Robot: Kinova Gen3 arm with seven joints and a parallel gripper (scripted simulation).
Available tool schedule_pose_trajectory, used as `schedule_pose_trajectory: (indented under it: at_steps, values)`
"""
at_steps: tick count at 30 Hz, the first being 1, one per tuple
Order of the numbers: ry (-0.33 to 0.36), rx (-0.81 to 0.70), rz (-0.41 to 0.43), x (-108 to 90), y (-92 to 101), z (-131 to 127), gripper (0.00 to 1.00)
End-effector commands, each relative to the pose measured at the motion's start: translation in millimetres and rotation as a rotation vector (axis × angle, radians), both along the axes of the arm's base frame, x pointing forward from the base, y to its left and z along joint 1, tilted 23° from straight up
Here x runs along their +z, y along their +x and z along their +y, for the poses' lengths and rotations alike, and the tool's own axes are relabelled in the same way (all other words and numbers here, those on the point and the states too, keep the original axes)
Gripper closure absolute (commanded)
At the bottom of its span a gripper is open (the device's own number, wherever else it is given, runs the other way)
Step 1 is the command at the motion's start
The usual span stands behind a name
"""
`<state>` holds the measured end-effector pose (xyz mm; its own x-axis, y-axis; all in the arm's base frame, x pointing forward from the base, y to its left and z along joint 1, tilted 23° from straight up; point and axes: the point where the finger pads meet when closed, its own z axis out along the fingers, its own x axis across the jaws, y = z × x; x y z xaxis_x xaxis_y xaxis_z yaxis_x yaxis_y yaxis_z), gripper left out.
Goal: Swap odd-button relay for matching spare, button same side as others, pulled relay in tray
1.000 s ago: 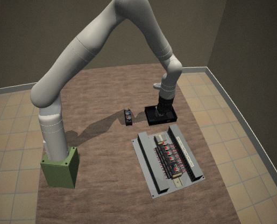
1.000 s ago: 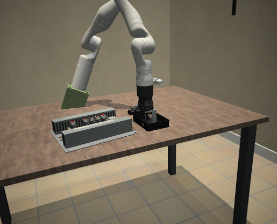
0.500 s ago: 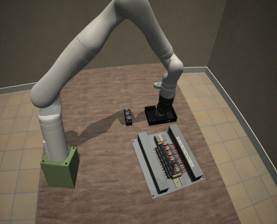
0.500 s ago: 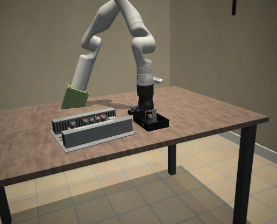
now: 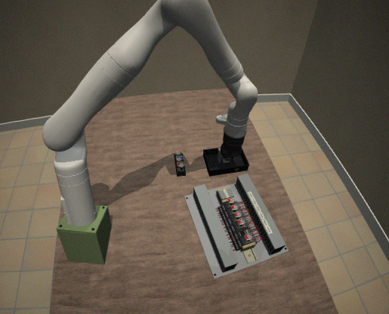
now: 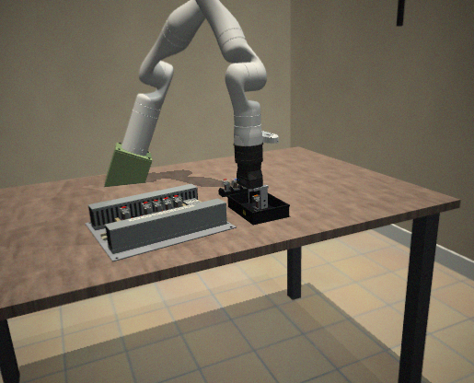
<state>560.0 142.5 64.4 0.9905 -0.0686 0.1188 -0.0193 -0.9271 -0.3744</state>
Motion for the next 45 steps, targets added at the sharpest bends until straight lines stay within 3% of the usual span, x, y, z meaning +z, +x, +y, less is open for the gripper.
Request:
schedule_pose_trajectory:
  at_steps: [1,45]
  values:
    - [-0.004,0.001,-0.002,3.8,1.3,-2.0,0.0]
    - [-0.003,0.002,-0.002,7.1,-0.3,-1.5,0.0]
